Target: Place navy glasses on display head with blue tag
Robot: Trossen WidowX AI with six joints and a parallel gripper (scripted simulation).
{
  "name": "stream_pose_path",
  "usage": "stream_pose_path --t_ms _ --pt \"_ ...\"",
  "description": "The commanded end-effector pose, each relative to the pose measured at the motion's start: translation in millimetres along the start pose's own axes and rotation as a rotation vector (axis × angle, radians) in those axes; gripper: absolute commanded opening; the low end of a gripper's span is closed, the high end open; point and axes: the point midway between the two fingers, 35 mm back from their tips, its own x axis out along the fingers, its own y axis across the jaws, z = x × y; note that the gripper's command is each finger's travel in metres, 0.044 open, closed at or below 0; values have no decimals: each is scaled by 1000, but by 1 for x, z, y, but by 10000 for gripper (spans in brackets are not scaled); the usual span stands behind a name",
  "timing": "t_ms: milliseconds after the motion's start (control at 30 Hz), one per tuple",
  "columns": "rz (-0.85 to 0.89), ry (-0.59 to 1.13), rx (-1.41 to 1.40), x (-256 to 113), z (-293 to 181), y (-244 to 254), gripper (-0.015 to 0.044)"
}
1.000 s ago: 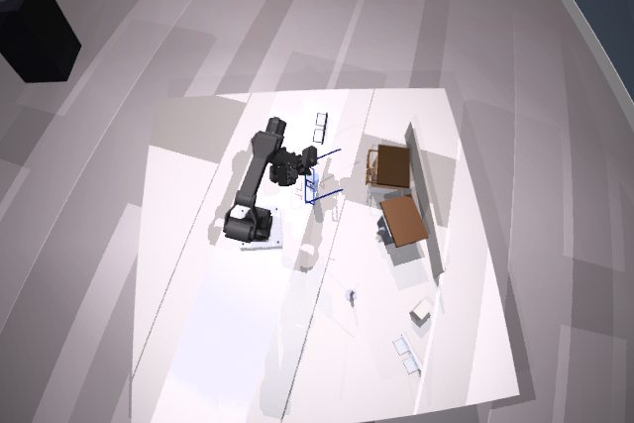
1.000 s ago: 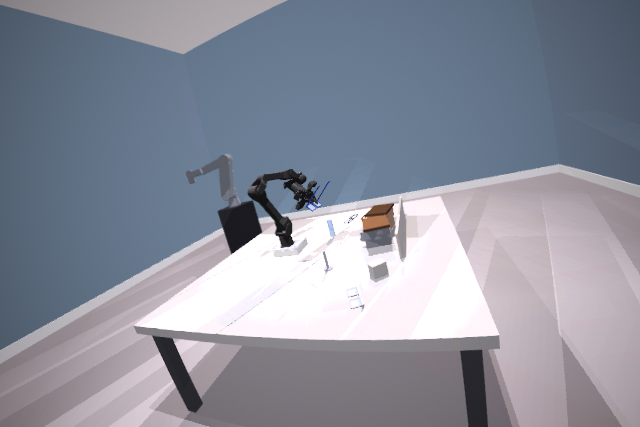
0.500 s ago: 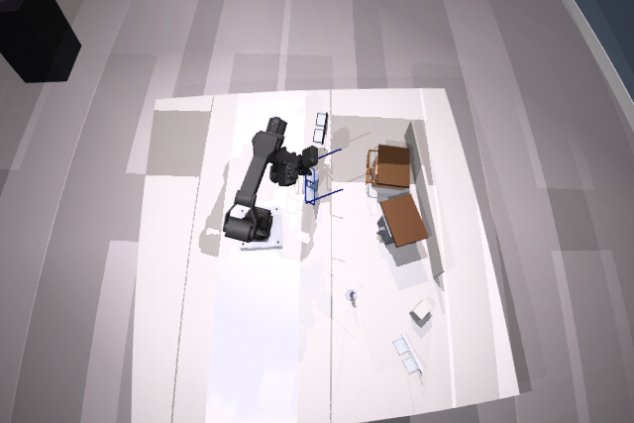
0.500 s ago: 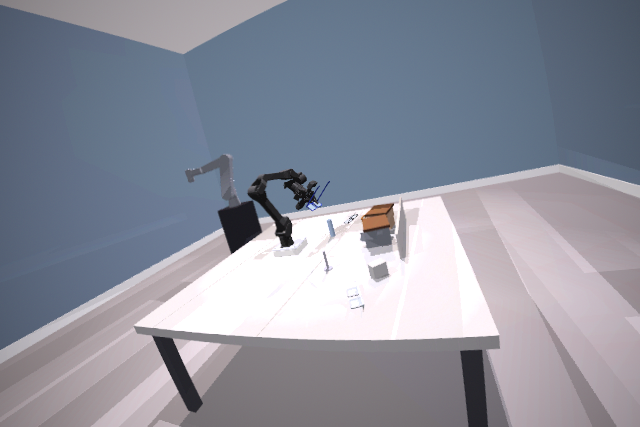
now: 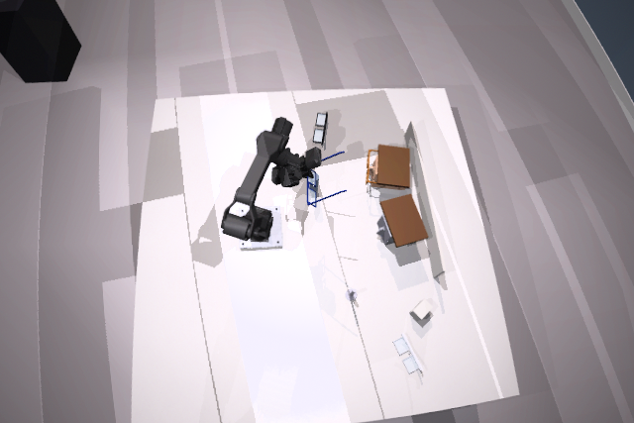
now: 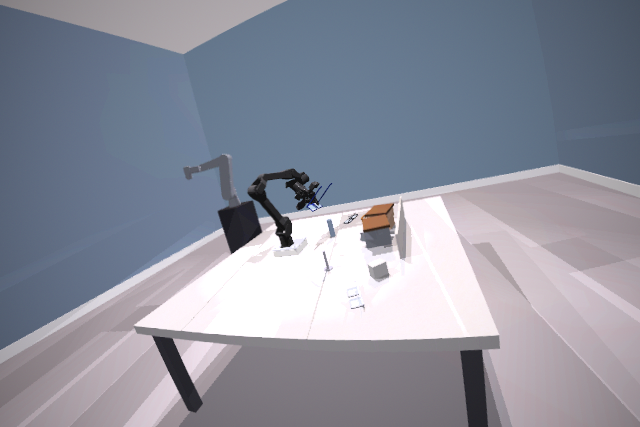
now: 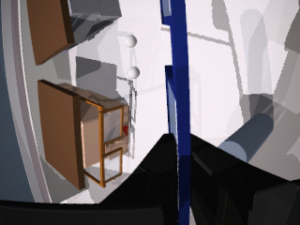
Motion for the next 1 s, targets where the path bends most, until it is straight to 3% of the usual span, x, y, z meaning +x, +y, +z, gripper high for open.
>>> stream_pose_path --t_ms 0,967 --pt "-42 -27 -28 8 4 2 0" --pt "-410 -105 -197 66 49 11 0"
